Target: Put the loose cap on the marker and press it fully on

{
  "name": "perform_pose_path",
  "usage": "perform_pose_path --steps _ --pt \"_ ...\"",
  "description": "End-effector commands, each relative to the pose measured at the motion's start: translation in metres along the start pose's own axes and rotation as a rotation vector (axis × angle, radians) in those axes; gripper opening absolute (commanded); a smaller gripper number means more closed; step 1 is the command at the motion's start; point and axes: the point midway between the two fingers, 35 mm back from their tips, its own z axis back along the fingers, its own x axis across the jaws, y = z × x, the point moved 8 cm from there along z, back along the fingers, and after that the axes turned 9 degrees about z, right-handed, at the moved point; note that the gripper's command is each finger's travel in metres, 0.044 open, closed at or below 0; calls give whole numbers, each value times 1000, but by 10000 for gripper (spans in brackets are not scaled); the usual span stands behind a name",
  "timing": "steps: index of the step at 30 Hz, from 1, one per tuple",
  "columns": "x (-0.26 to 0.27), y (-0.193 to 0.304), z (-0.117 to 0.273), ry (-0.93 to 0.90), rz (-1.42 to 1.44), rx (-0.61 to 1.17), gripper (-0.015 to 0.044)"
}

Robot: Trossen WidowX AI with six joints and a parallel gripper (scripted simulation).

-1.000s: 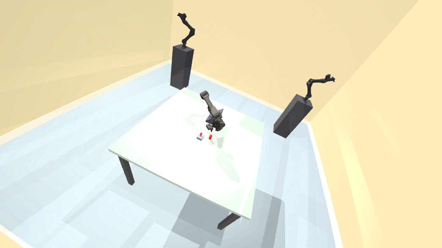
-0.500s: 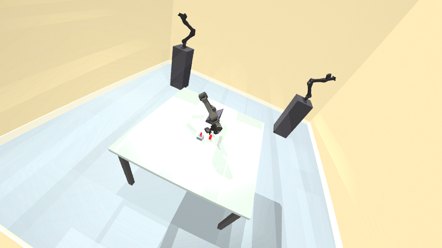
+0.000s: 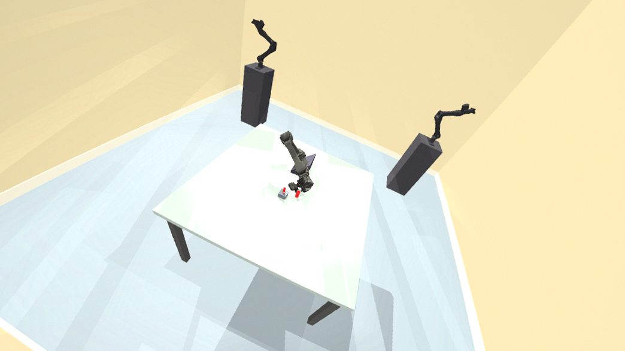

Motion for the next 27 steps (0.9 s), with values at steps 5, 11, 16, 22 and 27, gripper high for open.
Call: perform_pose_path --steps 5,11,16,22,27 --pt "1 1 -15 0 11 9 243" --pt "1 2 -25 1 10 9 243" --pt "2 2 -32 1 10 10 243" --pt "2 3 -39 2 10 11 243" --pt "1 3 -39 1 10 11 132"
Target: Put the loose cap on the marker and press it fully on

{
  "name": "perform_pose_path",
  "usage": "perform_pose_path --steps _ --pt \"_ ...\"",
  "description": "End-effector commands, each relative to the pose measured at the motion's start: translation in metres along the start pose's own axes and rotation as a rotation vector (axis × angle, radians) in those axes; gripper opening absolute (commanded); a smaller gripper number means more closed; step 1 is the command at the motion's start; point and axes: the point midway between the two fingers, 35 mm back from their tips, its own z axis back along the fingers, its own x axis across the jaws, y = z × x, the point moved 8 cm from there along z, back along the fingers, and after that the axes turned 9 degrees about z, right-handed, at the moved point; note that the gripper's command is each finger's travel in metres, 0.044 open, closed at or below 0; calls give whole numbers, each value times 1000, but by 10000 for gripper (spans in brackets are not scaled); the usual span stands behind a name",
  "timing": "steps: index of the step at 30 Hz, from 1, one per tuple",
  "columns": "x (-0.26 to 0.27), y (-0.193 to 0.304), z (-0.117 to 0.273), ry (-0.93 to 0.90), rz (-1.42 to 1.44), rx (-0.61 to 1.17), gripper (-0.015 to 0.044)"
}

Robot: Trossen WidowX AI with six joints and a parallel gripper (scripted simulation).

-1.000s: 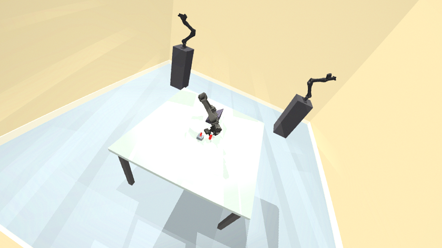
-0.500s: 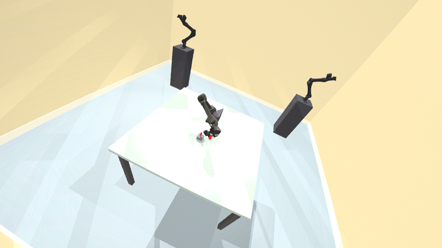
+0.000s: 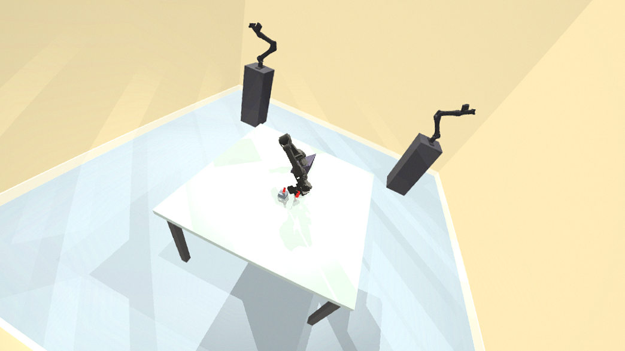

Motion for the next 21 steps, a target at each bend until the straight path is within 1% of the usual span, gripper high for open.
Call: perform_pose_path --steps 1,8,11,21 --pt "1 1 -1 2 7 4 125" --pt "1 1 -1 2 7 4 78" --pt "1 0 3 2 8 3 0" --pt "0 -2 33 1 8 1 0"
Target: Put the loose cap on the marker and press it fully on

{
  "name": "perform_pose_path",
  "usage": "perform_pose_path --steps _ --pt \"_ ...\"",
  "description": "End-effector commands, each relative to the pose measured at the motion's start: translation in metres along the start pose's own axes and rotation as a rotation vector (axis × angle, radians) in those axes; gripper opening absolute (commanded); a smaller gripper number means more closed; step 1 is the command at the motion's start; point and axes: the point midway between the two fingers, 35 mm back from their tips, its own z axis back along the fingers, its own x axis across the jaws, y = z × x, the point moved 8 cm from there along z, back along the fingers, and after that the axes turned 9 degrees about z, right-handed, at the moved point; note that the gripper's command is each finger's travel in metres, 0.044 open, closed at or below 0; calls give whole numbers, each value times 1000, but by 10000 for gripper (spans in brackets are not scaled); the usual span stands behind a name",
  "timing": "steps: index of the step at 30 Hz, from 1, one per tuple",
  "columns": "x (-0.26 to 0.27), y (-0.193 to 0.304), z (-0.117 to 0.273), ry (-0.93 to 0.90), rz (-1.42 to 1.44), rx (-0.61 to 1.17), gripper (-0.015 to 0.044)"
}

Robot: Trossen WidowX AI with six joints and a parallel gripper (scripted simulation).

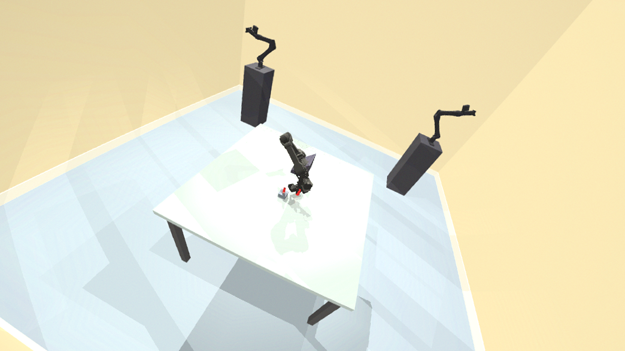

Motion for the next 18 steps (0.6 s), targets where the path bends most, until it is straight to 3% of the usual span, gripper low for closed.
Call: perform_pose_path --steps 1,18 --pt "-2 -1 15 2 -11 -12 0" --pt "-25 9 51 2 -11 -13 0"
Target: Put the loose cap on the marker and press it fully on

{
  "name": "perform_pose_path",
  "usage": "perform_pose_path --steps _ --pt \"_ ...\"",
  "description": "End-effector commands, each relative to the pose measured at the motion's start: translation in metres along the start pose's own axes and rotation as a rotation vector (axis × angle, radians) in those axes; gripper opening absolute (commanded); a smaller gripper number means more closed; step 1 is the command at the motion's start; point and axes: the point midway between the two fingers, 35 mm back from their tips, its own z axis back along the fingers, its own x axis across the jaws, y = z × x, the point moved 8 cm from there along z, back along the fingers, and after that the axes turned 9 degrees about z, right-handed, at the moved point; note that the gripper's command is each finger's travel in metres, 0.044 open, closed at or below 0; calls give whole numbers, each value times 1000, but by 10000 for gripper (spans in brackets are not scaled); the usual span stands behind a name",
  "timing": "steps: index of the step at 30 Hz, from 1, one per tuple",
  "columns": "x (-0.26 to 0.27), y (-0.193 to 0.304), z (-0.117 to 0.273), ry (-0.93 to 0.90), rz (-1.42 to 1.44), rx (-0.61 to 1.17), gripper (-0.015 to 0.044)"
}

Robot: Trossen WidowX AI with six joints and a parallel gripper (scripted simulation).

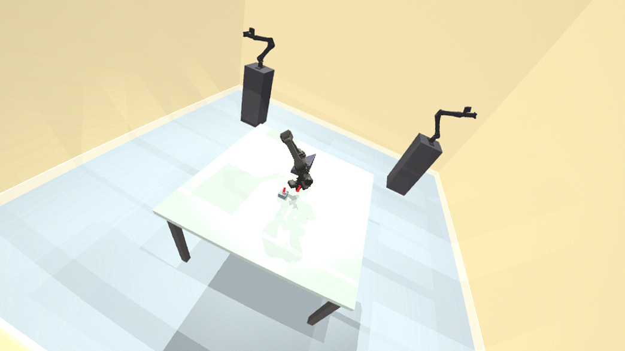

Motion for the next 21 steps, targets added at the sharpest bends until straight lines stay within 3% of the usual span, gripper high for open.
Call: perform_pose_path --steps 1,21 --pt "-20 7 12 7 -10 -13 0" --pt "-84 53 46 9 -11 -9 0"
